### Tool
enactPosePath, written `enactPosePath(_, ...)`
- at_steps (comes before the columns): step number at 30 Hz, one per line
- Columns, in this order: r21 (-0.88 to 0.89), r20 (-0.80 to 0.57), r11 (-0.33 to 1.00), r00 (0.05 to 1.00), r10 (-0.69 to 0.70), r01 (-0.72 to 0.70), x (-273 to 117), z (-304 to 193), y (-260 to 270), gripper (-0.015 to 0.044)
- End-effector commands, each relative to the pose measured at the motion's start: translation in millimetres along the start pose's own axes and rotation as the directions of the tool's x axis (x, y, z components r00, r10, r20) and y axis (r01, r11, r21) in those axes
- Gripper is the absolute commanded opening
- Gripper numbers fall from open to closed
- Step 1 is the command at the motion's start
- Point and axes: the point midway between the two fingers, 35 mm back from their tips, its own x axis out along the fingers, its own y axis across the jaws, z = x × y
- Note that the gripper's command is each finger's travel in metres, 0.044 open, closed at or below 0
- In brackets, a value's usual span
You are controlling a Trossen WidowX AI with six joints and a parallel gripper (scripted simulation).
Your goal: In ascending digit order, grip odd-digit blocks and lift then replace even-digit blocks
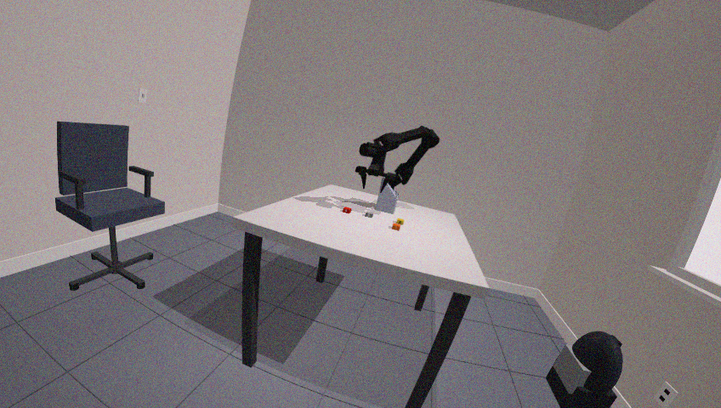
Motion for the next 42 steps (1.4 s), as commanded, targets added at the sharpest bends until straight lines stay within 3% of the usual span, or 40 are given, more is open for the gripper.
enactPosePath(1, -0.001, 0.009, 1.000, 1.000, 0.001, -0.001, -1, 1, 1, 0.0400)
enactPosePath(12, 0.000, 0.009, 1.000, 1.000, -0.002, 0.002, -2, 3, 11, 0.0400)
enactPosePath(24, 0.000, 0.008, 1.000, 1.000, 0.009, -0.009, -1, -19, 169, 0.0400)
enactPosePath(42, 0.000, 0.007, 1.000, 1.000, 0.010, -0.010, -1, -20, 171, 0.0400)
